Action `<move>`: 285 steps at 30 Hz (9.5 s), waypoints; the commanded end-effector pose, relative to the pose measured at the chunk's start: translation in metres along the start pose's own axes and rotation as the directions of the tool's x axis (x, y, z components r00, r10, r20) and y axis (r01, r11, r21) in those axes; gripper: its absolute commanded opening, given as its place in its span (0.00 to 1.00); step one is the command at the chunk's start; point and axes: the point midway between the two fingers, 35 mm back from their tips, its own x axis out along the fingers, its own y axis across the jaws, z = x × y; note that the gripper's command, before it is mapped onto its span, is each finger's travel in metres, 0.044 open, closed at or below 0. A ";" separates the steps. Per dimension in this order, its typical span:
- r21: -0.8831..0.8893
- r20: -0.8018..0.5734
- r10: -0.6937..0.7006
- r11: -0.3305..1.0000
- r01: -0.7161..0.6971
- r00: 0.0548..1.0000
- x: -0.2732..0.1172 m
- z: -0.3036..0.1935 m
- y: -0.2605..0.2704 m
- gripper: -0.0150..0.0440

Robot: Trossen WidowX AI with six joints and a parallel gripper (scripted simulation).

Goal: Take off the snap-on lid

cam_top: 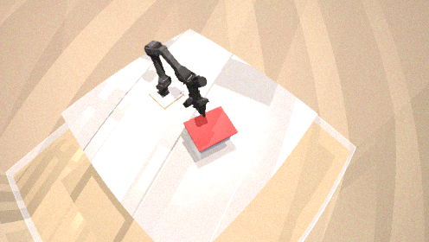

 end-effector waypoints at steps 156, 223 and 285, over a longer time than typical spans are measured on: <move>-0.008 0.001 0.006 1.000 -0.006 1.000 -0.071 0.055 0.104 0.25; -0.017 0.009 0.004 1.000 -0.004 1.000 -0.078 0.189 0.100 0.25; -0.024 0.014 0.002 1.000 -0.002 1.000 -0.083 0.296 0.093 0.25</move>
